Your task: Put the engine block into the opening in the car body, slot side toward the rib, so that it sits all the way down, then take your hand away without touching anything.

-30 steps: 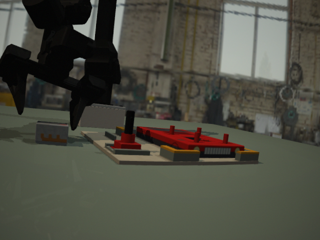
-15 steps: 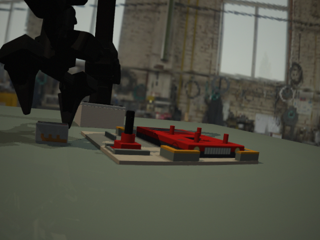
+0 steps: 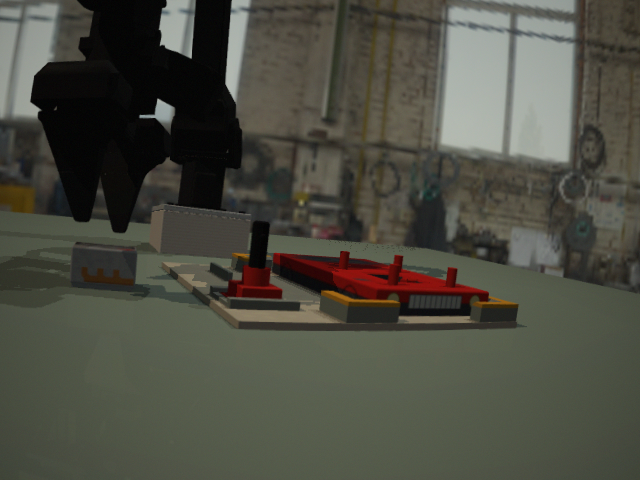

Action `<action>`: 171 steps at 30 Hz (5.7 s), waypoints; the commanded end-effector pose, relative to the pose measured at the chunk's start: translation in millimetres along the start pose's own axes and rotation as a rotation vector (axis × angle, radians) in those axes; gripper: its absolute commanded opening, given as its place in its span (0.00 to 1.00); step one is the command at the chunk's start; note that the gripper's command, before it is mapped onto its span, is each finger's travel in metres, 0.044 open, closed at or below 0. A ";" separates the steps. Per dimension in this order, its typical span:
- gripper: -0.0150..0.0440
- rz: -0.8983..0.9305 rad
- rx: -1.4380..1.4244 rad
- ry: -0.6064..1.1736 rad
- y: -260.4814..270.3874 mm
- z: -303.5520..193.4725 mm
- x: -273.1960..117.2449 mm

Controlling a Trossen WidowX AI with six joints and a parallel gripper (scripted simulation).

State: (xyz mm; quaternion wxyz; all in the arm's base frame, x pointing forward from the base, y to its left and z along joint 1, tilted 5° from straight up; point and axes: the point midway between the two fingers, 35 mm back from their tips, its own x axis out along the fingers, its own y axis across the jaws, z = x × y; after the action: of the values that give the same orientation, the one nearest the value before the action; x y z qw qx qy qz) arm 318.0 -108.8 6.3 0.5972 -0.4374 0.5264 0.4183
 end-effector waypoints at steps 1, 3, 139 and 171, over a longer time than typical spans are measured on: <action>1.00 0.061 -0.142 0.030 -1.7 1.6 -8.3; 1.00 0.092 -0.201 0.038 -1.2 2.5 -11.6; 0.25 0.121 0.185 0.075 -18.4 95.4 -67.5; 0.25 0.102 0.787 0.102 14.5 188.7 -33.6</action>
State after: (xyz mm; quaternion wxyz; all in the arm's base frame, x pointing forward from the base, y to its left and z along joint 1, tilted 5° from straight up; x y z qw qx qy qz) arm 353.2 62.8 54.4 0.6642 -0.1950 0.6893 0.2137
